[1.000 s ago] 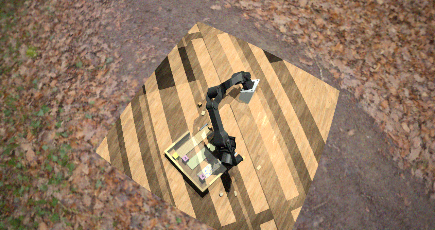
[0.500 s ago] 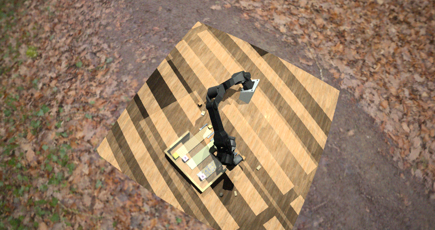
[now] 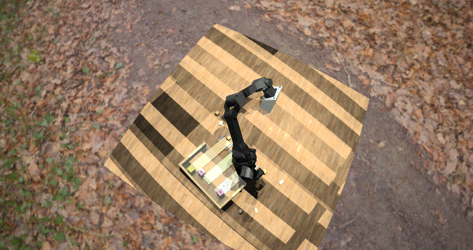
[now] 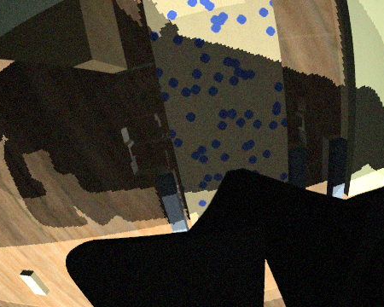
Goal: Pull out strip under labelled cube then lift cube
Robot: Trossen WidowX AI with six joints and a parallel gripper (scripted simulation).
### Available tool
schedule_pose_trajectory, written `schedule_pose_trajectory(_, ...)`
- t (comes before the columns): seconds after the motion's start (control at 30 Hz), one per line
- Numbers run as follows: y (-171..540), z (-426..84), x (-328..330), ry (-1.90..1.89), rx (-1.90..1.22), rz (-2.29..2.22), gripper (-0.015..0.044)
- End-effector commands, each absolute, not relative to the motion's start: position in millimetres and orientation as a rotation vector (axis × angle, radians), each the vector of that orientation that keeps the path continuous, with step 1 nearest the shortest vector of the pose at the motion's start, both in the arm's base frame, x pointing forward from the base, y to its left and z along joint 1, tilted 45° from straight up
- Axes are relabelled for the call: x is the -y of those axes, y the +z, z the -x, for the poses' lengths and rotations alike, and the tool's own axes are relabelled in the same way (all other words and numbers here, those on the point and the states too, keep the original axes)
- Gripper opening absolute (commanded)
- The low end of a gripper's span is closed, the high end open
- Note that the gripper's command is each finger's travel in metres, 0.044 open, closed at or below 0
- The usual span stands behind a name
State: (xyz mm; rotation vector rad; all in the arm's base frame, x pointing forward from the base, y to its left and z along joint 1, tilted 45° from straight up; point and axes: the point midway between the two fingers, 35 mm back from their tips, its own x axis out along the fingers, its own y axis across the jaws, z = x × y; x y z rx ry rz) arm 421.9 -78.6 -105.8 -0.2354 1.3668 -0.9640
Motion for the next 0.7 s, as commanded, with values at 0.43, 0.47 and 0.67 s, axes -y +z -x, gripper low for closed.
schedule_pose_trajectory(0.43,-111,-408,75,-0.967,-1.365,0.236,0.0000)
schedule_pose_trajectory(0.47,-112,-407,74,-0.967,-1.365,0.236,0.0000)
schedule_pose_trajectory(0.67,-114,-398,71,-0.967,-1.366,0.236,0.0000)
